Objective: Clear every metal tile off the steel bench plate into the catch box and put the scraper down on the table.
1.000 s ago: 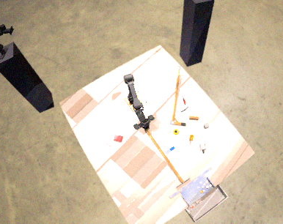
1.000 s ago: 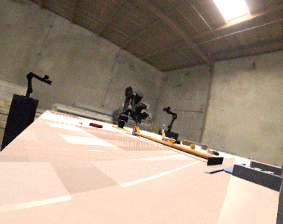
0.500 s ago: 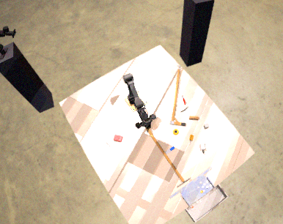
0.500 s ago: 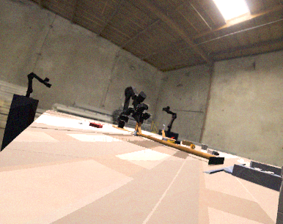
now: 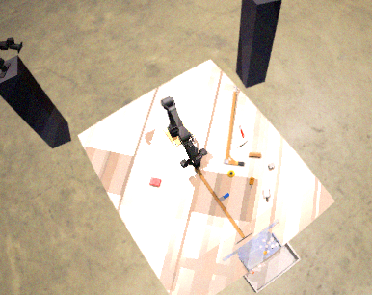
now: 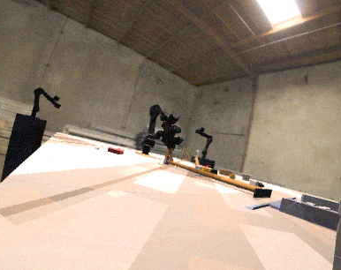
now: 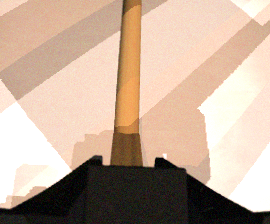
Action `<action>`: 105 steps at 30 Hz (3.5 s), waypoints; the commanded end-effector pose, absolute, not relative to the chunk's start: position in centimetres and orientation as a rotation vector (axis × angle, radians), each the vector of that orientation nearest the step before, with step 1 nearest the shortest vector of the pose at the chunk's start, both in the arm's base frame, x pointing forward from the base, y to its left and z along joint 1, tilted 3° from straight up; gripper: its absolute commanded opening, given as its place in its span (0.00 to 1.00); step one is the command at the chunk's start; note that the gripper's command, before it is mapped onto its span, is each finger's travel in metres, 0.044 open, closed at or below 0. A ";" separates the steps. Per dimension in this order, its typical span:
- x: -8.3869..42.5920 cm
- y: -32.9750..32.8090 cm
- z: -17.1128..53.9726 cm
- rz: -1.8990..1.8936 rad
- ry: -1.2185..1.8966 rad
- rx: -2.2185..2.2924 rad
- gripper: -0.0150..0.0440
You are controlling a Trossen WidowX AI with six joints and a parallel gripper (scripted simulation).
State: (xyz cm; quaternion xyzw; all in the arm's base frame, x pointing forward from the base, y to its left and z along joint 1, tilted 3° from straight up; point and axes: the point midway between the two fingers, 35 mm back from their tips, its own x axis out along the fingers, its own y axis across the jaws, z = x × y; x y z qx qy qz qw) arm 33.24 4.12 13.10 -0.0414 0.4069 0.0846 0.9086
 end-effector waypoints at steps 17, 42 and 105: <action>32.1 7.3 13.3 0.202 0.836 -0.077 0.25; 30.9 10.0 13.4 0.208 0.829 -0.073 0.25; 39.3 12.9 14.3 0.225 0.824 -0.060 0.25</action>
